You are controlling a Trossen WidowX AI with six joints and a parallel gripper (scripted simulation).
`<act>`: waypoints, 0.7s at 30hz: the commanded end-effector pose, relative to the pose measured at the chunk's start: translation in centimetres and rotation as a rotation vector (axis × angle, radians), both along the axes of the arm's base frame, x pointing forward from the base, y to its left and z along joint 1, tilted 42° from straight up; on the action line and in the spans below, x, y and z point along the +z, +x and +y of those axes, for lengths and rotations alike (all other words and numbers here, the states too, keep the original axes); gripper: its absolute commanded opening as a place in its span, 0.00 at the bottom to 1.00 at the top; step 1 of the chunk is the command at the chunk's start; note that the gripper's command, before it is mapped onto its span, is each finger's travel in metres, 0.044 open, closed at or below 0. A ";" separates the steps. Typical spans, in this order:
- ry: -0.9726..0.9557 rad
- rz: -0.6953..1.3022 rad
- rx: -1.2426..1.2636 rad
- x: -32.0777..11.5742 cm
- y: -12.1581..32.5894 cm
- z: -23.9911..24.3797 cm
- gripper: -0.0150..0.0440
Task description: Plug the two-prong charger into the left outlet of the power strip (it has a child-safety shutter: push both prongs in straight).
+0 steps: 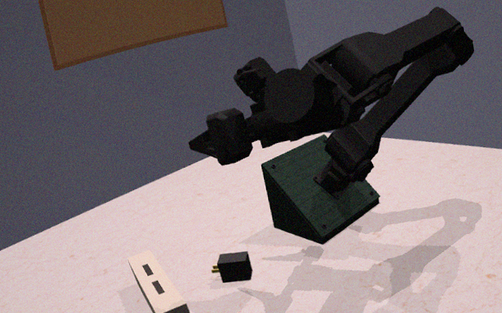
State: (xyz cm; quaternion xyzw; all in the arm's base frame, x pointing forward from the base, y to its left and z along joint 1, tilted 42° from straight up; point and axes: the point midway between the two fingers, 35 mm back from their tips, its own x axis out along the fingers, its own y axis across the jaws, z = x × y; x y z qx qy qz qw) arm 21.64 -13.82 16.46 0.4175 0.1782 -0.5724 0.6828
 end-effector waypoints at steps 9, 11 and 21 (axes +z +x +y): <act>0.180 0.220 0.178 -3.9 0.8 0.8 1.00; 0.212 0.248 0.206 -4.4 0.9 0.9 1.00; 0.380 0.363 0.347 -7.1 1.2 1.7 1.00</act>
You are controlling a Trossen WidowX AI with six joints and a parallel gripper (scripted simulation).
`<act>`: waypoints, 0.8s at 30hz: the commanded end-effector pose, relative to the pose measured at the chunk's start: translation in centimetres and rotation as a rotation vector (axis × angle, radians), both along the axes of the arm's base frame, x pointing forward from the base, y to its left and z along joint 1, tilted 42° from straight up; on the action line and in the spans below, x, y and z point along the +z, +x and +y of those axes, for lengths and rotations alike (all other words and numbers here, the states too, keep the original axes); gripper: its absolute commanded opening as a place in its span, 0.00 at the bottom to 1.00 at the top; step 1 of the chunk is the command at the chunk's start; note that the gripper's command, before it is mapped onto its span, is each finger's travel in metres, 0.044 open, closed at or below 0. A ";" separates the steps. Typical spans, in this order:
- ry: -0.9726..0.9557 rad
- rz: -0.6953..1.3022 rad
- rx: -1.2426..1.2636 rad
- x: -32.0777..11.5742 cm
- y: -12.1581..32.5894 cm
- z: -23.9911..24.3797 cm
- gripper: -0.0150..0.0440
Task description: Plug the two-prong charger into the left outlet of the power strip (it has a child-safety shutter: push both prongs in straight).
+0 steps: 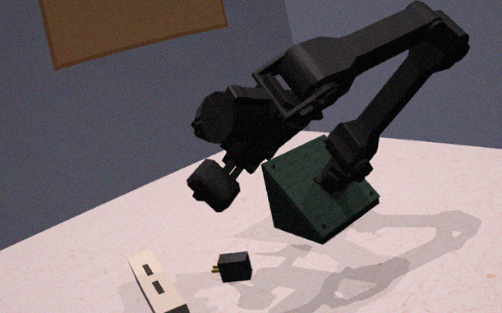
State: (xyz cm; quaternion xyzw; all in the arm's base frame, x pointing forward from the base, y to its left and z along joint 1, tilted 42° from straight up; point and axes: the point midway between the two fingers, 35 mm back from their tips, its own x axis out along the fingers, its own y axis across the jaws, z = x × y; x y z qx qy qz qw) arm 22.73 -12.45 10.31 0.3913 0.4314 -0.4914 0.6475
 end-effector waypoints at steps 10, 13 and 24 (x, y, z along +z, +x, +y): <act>0.256 0.114 0.170 -3.2 0.2 1.4 1.00; 0.316 0.127 0.205 -3.7 0.3 1.7 1.00; 0.536 0.134 0.317 -5.4 0.6 2.9 1.00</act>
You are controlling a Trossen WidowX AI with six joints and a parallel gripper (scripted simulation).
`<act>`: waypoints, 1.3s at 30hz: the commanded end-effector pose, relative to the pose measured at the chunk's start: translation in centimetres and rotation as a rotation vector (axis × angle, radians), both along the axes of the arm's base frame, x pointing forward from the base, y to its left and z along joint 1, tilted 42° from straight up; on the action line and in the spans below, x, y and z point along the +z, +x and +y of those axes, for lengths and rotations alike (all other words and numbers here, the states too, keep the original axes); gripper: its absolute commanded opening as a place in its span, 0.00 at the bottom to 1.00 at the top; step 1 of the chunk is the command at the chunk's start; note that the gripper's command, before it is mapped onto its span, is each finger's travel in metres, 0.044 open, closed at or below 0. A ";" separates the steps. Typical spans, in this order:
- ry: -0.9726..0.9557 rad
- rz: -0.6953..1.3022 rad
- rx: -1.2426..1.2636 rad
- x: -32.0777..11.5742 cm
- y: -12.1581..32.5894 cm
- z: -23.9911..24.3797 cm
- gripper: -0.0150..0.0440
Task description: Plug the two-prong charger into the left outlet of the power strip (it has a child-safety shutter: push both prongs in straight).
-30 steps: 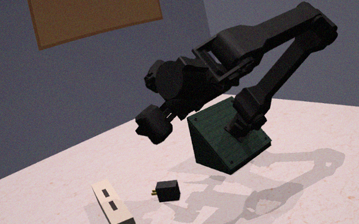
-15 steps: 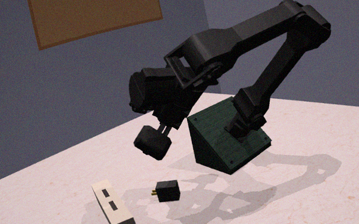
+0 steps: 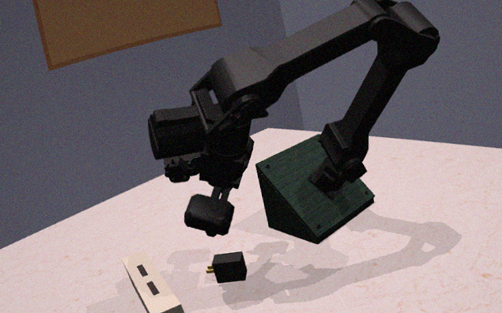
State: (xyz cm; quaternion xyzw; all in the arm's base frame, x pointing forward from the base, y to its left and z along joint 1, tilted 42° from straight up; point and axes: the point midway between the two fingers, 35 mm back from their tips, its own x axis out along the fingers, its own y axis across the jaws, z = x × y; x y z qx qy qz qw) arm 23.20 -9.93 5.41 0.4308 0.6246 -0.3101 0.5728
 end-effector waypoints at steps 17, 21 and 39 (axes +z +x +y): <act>0.420 -0.079 0.116 -2.1 1.1 1.8 1.00; 0.496 -0.115 0.123 -2.4 1.5 1.9 1.00; 0.577 -0.162 0.125 -3.4 2.1 2.6 1.00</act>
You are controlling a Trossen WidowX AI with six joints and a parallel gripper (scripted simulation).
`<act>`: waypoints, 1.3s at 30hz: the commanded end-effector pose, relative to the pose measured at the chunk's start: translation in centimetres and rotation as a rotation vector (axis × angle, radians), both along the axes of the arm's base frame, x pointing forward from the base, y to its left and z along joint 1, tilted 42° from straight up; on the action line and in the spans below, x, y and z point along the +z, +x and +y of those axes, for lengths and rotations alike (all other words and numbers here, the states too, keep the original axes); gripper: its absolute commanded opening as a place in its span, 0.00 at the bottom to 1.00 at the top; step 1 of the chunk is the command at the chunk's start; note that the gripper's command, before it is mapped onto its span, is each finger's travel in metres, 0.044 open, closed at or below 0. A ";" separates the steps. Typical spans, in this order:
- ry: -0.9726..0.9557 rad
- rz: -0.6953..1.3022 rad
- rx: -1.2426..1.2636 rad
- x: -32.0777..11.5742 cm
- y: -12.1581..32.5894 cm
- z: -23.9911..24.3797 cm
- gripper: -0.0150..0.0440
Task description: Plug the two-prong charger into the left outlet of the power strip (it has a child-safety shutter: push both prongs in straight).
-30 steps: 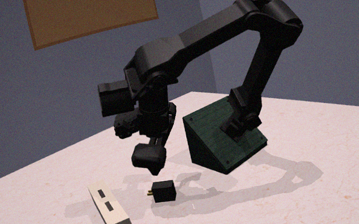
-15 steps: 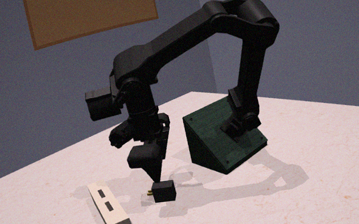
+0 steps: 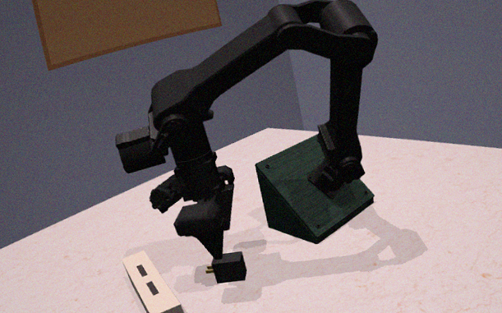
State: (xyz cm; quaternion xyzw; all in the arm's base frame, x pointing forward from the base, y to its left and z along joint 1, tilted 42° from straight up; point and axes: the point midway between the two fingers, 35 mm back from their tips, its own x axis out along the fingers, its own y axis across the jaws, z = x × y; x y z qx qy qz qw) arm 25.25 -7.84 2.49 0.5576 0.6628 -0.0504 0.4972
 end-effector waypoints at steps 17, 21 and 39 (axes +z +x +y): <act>0.009 0.005 0.000 -2.2 0.5 2.0 1.00; 0.010 0.005 0.000 -2.6 0.6 2.4 1.00; 0.012 0.004 0.000 -4.3 0.9 4.0 1.00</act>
